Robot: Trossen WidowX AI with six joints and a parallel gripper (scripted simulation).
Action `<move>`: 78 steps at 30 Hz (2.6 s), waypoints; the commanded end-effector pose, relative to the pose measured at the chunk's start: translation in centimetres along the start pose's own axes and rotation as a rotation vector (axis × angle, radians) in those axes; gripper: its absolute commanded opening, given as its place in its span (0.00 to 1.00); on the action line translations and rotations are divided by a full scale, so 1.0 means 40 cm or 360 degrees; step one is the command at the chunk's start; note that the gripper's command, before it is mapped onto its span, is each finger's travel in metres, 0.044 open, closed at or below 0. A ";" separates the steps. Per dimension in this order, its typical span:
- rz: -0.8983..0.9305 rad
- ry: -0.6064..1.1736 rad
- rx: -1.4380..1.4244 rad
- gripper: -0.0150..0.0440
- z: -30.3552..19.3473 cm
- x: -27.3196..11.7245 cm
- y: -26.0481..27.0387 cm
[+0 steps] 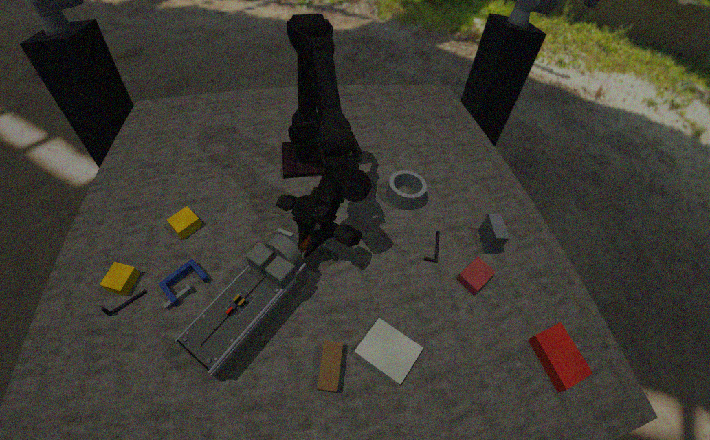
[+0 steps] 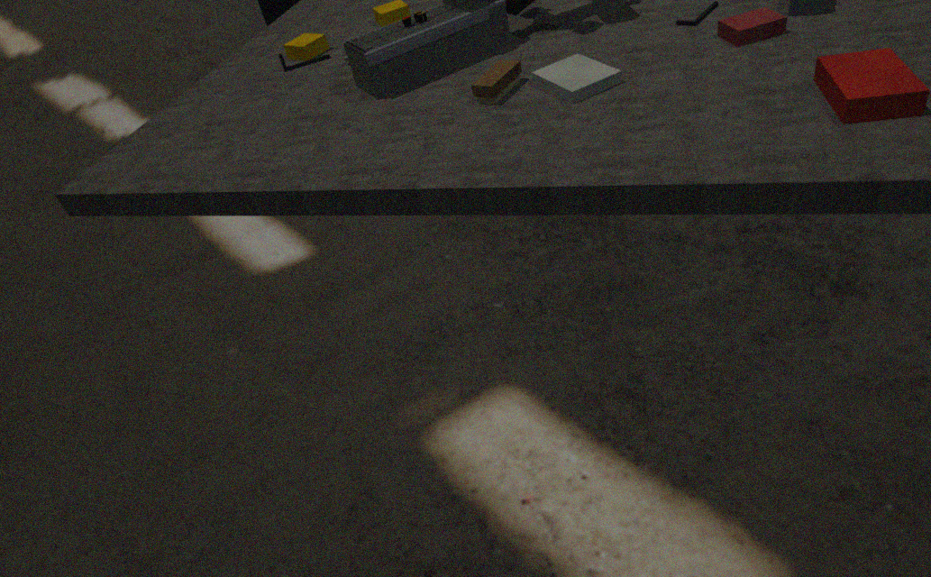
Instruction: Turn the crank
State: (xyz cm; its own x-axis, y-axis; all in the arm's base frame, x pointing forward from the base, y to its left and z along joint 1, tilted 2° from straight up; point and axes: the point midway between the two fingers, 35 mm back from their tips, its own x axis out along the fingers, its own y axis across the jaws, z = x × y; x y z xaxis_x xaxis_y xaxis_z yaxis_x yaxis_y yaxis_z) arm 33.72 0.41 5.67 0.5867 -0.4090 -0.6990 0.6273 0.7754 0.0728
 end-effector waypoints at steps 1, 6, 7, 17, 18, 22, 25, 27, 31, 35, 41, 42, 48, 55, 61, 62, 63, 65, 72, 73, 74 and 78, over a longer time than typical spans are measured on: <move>-0.0039 0.0003 -0.0009 0.25 -0.005 0.005 -0.022; -0.0040 0.0003 -0.0009 0.25 -0.005 0.005 -0.024; -0.0040 0.0003 -0.0009 0.25 -0.005 0.005 -0.024; -0.0040 0.0003 -0.0009 0.25 -0.005 0.004 -0.030; -0.0040 0.0003 -0.0009 0.25 -0.005 0.004 -0.030; -0.0040 0.0003 -0.0009 0.25 -0.004 0.004 -0.033; -0.0040 0.0003 -0.0009 0.25 -0.004 0.003 -0.035; -0.0040 0.0003 -0.0009 0.25 -0.004 0.003 -0.037; -0.0040 0.0003 -0.0009 0.25 -0.003 0.002 -0.041; -0.0040 0.0003 -0.0010 0.25 -0.002 0.001 -0.046; -0.0041 0.0003 -0.0010 0.25 0.000 -0.001 -0.053; -0.0041 0.0003 -0.0010 0.25 0.001 -0.002 -0.054; -0.0041 0.0002 -0.0010 0.25 0.005 -0.005 -0.062; -0.0041 0.0002 -0.0011 0.25 0.011 -0.012 -0.073; -0.0042 0.0002 -0.0011 0.25 0.019 -0.019 -0.082; -0.0042 0.0002 -0.0011 0.25 0.019 -0.020 -0.081; -0.0042 0.0002 -0.0011 0.25 0.019 -0.020 -0.081; -0.0042 0.0002 -0.0011 0.25 0.019 -0.020 -0.080; -0.0042 0.0002 -0.0011 0.25 0.019 -0.020 -0.079; -0.0042 0.0002 -0.0011 0.25 0.019 -0.020 -0.079; -0.0042 0.0002 -0.0011 0.25 0.019 -0.020 -0.079; -0.0042 0.0002 -0.0011 0.25 0.020 -0.020 -0.079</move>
State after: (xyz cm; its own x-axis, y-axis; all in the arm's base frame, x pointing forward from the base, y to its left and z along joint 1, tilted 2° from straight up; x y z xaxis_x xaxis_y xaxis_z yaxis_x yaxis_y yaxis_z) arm 31.80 -1.95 6.38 0.5694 -0.4204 -0.7064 0.6366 0.7692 0.0554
